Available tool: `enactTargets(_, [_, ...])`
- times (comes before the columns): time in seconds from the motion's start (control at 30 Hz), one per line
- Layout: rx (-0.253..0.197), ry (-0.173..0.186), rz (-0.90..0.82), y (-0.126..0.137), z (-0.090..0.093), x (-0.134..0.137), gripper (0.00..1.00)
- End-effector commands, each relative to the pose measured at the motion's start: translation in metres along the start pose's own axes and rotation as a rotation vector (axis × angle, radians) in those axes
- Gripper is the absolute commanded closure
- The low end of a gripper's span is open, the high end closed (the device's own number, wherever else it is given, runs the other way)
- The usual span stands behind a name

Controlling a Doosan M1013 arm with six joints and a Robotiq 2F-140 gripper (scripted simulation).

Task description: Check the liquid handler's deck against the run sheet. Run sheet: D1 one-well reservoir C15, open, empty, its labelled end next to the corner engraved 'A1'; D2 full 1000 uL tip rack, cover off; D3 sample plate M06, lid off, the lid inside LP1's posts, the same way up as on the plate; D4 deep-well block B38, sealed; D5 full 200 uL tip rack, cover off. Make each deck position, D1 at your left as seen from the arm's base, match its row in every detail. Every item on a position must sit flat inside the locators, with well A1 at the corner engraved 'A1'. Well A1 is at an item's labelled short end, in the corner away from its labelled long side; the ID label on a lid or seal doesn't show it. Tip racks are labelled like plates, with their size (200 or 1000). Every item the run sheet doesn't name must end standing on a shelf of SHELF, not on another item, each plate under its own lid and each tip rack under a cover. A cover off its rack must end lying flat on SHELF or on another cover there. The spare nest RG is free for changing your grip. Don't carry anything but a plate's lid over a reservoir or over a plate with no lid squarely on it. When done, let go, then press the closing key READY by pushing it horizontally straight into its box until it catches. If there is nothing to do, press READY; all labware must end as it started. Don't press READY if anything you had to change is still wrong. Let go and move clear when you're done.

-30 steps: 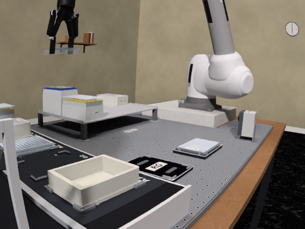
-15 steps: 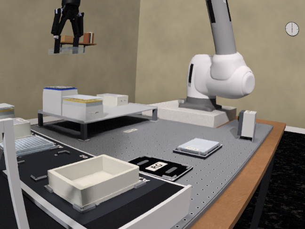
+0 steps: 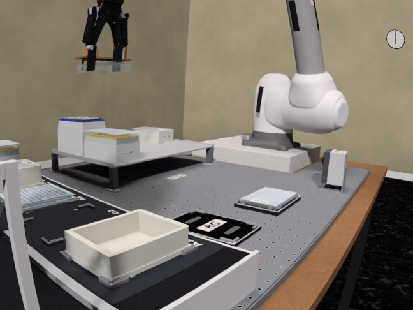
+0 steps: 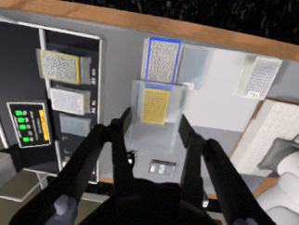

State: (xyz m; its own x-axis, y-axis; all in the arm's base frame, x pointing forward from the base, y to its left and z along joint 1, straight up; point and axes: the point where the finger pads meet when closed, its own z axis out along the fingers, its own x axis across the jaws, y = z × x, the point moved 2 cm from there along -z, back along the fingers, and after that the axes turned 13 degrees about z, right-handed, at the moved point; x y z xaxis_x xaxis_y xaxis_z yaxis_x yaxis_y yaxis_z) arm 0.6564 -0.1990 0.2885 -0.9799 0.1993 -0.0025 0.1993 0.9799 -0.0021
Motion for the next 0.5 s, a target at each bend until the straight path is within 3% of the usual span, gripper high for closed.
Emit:
enactTargets(0.0, [0.0,-0.001,0.0,0.017,-0.001,0.003,0.9])
enactTargets(0.47, [0.0,-0.001,0.0,0.076,-0.001,0.014,0.9])
